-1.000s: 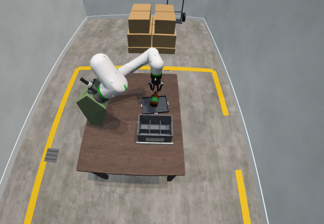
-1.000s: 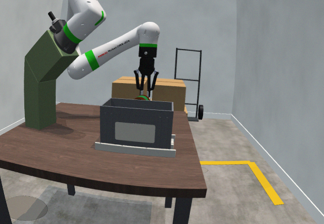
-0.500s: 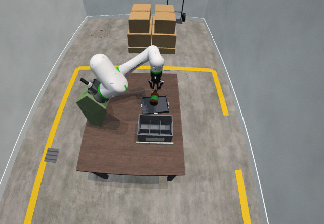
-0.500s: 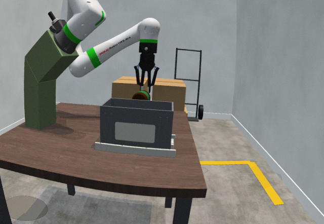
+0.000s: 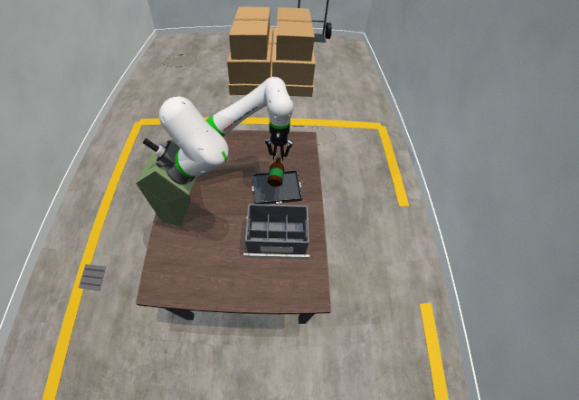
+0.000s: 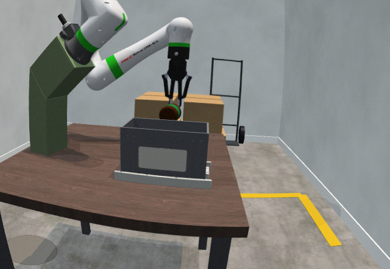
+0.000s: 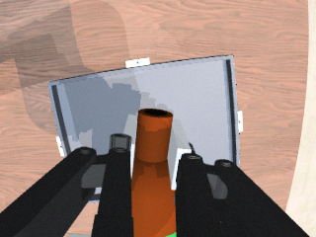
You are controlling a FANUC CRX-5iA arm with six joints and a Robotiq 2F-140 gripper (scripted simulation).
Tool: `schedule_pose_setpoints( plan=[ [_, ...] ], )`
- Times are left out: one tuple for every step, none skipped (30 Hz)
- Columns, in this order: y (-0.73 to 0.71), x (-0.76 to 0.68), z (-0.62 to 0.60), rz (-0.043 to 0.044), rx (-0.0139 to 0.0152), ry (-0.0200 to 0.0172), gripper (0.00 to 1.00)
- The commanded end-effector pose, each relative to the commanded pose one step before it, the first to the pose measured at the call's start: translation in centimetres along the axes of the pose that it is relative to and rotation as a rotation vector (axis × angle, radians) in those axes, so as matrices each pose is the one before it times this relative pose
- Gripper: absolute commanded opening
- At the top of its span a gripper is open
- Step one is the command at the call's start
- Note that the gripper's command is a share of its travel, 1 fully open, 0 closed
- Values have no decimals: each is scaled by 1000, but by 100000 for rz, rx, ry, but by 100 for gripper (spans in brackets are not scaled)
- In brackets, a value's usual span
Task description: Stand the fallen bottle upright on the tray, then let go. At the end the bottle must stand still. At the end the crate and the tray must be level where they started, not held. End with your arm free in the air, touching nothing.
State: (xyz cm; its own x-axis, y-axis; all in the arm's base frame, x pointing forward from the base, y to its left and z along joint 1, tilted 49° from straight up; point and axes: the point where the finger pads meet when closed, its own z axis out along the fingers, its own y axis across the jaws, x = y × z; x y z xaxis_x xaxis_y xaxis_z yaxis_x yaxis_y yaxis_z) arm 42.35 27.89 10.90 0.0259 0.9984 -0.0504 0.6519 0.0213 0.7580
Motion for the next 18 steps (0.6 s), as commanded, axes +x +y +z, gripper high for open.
schedule_pose_setpoints(
  plan=[
    [3, 1, -335, -11, -33, 1, 0],
    [0, 0, -129, 0, 0, 0, 0],
    [0, 0, -126, 0, 1, 0, 0],
    [0, 0, -123, 0, 0, 0, 0],
    [0, 0, -120, 0, -1, 0, 0],
    [0, 0, -117, 0, 0, 0, 0],
    [0, 0, -114, 0, 1, 0, 0],
    [0, 0, -111, 0, 1, 0, 0],
    [1, 0, -108, 0, -1, 0, 0],
    [0, 0, -105, 0, 0, 0, 0],
    [0, 0, -102, 0, 0, 0, 0],
    [0, 0, -99, 0, 1, 0, 0],
    [0, 0, 0, 0, 0, 0, 0],
    [0, 0, 0, 0, 0, 0, 0],
    [0, 0, -96, 0, 1, 0, 0],
    [0, 0, -92, 0, -1, 0, 0],
    [0, 0, -89, 0, 0, 0, 0],
    [0, 0, -86, 0, 0, 0, 0]
  ],
)
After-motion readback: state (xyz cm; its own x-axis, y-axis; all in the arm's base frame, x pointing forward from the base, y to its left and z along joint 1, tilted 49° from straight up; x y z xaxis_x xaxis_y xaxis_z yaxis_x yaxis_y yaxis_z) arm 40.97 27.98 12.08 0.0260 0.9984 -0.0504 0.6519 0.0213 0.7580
